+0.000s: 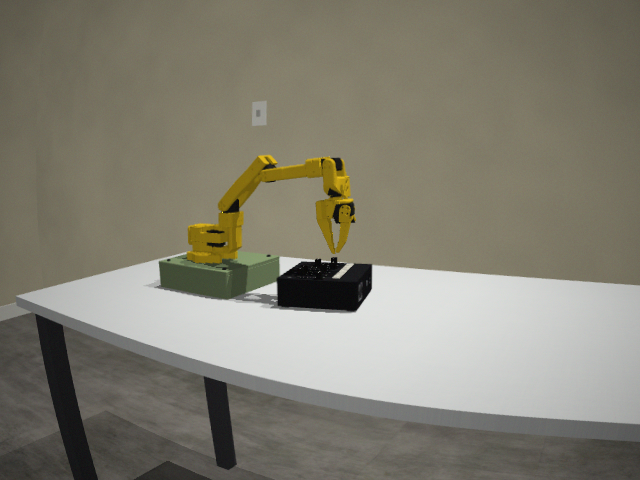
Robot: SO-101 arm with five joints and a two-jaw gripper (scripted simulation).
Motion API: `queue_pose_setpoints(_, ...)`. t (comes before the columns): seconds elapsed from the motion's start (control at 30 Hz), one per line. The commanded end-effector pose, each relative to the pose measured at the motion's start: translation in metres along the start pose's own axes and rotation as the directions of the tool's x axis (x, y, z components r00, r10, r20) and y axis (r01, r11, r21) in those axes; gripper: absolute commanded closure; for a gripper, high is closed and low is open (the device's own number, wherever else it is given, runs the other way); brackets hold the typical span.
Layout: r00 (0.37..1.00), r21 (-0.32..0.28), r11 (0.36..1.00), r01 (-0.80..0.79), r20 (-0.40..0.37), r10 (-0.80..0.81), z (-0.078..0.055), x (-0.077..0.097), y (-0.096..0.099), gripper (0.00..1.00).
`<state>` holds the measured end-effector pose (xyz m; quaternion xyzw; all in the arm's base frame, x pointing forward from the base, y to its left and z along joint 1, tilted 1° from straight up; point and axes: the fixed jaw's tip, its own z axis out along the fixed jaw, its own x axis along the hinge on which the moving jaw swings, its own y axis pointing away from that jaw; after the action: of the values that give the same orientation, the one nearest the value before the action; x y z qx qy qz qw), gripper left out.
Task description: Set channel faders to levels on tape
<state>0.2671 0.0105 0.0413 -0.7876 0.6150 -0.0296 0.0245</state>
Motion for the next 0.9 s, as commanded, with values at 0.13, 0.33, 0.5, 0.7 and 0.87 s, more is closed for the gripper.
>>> queue_pose_setpoints(0.13, 1.0, -0.019, 1.0, -0.004, 0.004, 0.004, 0.007, 0.002, 0.0, 1.0)
queue_pose_setpoints(0.33, 1.0, -0.032, 0.999, -0.004, 0.007, 0.004, 0.014, 0.002, 0.001, 1.0)
queue_pose_setpoints(0.5, 1.0, -0.035, 0.999, -0.004, 0.008, 0.005, 0.015, 0.002, 0.001, 1.0)
queue_pose_setpoints(0.7, 1.0, -0.035, 0.999, -0.004, 0.008, 0.005, 0.015, 0.002, 0.001, 1.0)
queue_pose_setpoints(0.87, 1.0, -0.038, 0.999, -0.004, 0.008, 0.005, 0.017, 0.002, 0.001, 1.0)
